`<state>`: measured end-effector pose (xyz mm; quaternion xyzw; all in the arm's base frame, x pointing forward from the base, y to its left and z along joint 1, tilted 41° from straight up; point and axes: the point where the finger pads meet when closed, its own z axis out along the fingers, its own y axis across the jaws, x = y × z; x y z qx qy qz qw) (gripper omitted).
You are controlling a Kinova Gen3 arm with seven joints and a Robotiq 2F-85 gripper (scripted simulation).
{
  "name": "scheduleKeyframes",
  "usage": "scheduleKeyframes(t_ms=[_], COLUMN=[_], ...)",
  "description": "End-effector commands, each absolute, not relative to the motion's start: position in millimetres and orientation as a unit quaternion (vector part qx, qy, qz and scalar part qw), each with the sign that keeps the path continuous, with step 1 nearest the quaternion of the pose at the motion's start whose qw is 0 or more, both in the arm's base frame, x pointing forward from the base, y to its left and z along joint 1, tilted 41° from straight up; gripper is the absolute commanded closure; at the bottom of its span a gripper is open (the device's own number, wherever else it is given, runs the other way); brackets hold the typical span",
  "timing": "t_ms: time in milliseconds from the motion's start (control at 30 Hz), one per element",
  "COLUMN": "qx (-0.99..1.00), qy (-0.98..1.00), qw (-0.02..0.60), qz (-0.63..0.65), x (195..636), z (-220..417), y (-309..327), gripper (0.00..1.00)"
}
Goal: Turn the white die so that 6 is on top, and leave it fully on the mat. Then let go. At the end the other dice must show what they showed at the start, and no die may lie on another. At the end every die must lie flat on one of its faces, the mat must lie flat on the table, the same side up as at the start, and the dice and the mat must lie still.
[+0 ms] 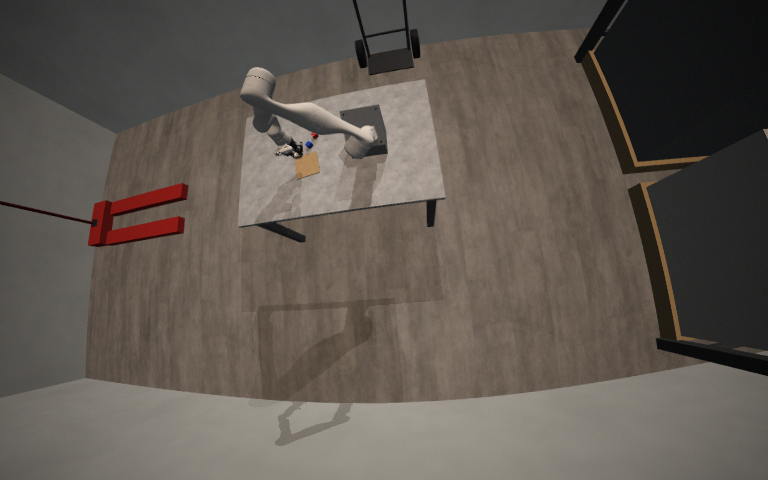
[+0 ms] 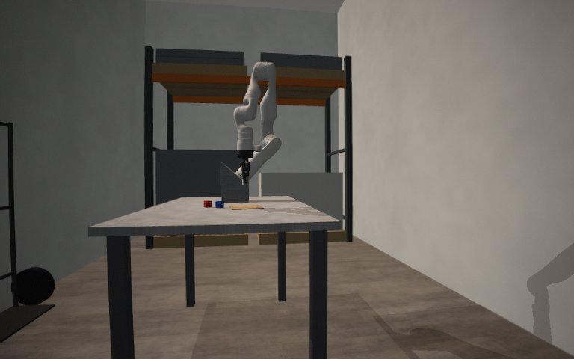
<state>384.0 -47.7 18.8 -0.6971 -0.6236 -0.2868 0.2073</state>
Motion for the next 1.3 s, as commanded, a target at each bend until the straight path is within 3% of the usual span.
scheduleKeyframes(t_ms=[0, 633, 1267], qx=[-0.698, -0.699, -0.699], qy=[-0.622, -0.622, -0.622], qw=[0.207, 0.208, 0.208], qz=[-0.286, -0.286, -0.286], x=[385.3, 386.1, 396.2], z=[18.4, 14.4, -37.4], y=[-48.2, -44.8, -0.2], gripper=[0.74, 0.74, 0.74])
